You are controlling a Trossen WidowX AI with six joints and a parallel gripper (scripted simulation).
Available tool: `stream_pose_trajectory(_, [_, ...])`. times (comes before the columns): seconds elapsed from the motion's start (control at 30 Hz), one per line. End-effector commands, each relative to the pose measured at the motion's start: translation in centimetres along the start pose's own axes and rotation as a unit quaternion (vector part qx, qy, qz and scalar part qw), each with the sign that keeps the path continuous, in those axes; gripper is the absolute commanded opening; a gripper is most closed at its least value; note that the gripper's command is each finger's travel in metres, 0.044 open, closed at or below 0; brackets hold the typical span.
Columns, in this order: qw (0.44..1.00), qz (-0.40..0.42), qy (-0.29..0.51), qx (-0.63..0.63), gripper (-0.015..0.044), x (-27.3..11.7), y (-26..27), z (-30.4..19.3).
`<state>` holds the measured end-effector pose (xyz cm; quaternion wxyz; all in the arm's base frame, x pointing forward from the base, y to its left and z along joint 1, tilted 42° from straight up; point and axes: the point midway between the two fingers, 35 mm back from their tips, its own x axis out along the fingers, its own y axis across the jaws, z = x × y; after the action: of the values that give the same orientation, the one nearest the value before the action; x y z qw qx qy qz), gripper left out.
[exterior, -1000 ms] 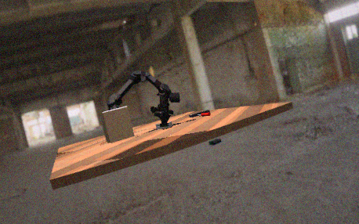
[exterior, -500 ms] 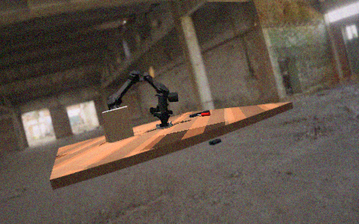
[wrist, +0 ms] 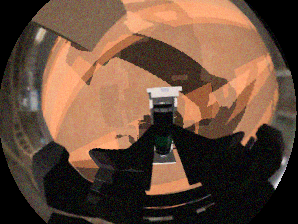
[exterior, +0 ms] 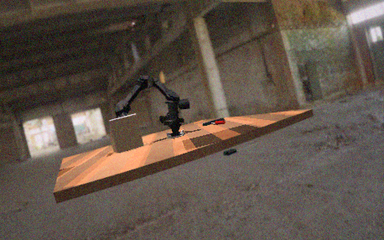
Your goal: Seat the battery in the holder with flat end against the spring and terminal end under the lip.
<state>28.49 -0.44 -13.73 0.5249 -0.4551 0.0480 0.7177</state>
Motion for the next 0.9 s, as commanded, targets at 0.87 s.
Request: stream_pose_trajectory(0.87, [1.0,0.0,0.006,-0.002,0.0081,0.15,-0.13,1.06])
